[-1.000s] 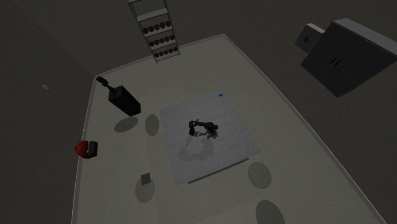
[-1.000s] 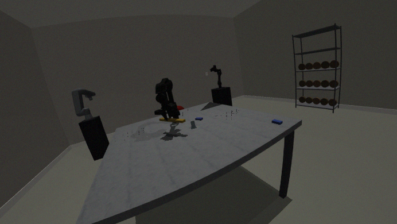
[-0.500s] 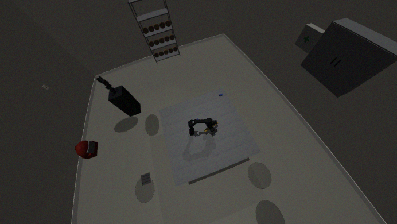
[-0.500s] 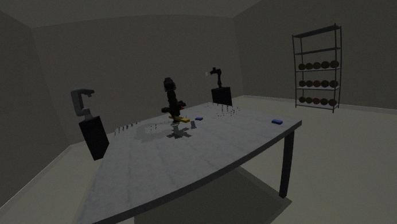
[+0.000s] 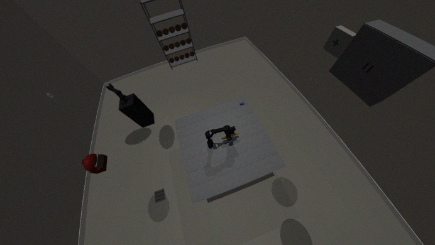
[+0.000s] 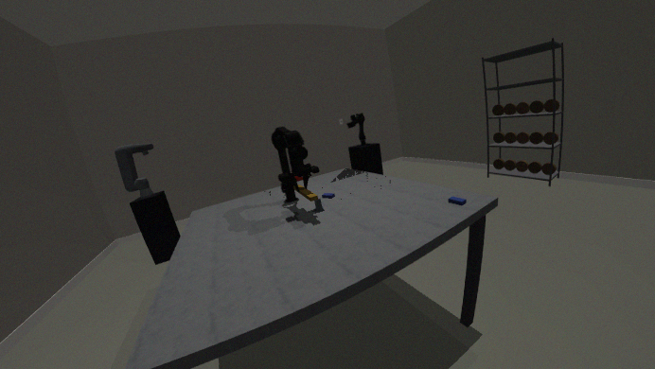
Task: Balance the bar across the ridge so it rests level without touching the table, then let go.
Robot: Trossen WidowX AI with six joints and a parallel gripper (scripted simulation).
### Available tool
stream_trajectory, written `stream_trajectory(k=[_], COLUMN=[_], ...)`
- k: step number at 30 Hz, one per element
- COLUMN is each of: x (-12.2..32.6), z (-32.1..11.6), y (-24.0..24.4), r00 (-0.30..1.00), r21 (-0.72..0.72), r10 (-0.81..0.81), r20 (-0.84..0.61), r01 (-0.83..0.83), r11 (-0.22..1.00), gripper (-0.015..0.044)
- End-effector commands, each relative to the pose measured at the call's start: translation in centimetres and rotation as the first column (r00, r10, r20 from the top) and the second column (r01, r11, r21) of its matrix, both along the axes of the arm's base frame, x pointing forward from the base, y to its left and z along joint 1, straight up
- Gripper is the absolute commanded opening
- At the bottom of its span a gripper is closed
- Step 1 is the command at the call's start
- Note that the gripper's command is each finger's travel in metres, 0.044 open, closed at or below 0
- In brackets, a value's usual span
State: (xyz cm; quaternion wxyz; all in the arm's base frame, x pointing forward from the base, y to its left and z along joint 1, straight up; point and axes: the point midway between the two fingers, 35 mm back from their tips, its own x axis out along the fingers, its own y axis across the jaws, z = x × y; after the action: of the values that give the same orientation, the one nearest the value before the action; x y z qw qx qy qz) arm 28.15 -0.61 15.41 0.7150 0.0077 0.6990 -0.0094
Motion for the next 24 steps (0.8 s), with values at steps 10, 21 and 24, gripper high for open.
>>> stream_trajectory(k=[10, 21, 24], x=[-1.1, -1.4, -1.4], z=[0.0, -0.4, -0.8], y=[5.1, 6.7, 6.8], r00=[0.977, 0.964, 0.964], r21=[0.011, 0.013, 0.013], r10=[-0.214, -0.267, -0.267], r20=[-0.002, -0.003, -0.003], r01=[0.214, 0.267, 0.267], r11=[0.977, 0.964, 0.964], gripper=[0.0, 0.0, 0.0])
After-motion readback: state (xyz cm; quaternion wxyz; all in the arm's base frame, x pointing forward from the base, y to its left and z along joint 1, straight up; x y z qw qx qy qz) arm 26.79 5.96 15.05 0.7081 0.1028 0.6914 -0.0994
